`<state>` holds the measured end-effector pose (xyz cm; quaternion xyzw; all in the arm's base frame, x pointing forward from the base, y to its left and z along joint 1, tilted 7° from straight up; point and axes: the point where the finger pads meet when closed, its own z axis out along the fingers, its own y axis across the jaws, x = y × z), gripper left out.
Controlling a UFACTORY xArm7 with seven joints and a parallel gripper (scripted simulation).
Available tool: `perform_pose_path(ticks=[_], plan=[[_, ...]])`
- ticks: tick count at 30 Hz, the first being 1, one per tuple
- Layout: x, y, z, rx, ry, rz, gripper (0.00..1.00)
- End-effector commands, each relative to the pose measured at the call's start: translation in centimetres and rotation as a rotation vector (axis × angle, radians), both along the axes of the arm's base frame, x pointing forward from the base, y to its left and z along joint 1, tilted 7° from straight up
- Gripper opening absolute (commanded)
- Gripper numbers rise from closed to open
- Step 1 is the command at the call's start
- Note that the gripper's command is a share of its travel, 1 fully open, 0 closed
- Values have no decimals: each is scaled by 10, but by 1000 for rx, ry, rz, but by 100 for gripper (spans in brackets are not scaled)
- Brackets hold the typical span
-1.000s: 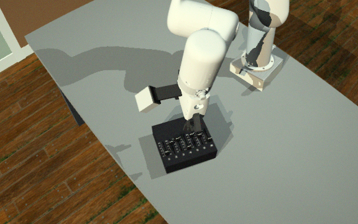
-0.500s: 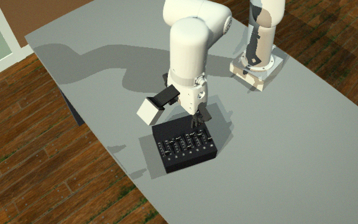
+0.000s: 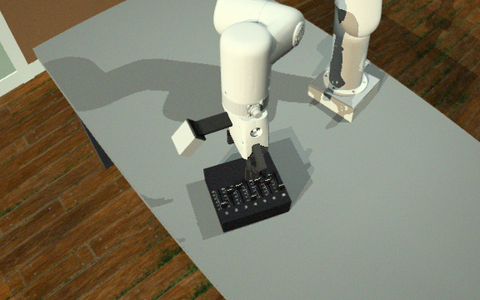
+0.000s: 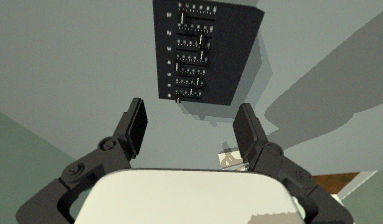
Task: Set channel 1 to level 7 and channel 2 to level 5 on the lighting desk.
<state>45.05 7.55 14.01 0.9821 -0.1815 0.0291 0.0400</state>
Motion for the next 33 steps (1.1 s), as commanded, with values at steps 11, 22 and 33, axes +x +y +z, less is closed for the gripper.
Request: perform_pose_path(ticks=[11, 22, 33], plan=[[53, 14, -47, 73, -93, -667, 100], [67, 14, -79, 114, -104, -1113, 100], [67, 14, -79, 38, -132, -1552, 0]])
